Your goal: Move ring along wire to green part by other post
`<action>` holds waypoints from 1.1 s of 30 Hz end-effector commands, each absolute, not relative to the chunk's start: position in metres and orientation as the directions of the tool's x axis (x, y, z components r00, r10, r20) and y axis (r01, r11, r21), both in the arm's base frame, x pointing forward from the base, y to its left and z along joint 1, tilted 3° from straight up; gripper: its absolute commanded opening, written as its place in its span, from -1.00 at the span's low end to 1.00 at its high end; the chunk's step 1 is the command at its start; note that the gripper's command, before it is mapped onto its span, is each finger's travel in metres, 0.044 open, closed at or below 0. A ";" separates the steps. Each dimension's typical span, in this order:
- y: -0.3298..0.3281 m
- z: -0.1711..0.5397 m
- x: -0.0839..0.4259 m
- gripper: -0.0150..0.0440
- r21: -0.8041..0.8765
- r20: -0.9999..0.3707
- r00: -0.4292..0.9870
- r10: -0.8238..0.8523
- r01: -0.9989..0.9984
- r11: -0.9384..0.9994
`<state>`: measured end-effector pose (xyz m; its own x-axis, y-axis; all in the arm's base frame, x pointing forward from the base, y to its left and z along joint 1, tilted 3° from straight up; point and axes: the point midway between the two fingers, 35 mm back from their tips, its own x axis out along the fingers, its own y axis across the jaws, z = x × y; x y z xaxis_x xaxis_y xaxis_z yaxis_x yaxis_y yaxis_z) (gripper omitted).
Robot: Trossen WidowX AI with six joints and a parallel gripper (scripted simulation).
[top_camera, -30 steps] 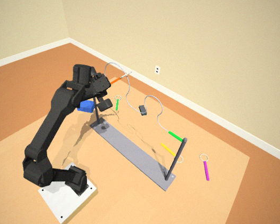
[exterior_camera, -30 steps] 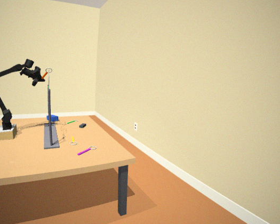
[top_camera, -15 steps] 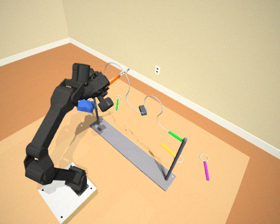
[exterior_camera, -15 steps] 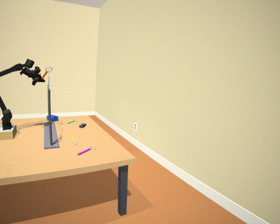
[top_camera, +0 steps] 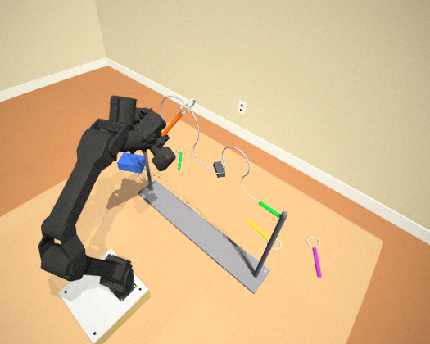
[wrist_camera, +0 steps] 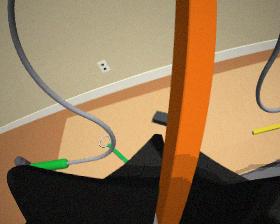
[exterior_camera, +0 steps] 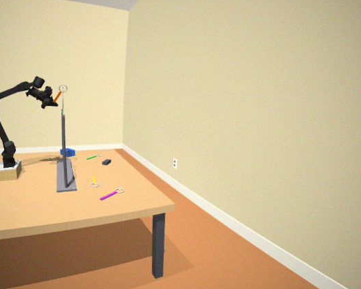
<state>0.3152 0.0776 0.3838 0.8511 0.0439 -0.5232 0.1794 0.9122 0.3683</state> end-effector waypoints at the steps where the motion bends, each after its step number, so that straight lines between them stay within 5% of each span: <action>1: 0.076 0.385 0.315 -1.00 0.308 -0.522 0.853 0.014 0.173 0.936; 33: 0.064 0.383 0.314 -1.00 -0.084 -0.505 0.844 -0.181 0.161 0.983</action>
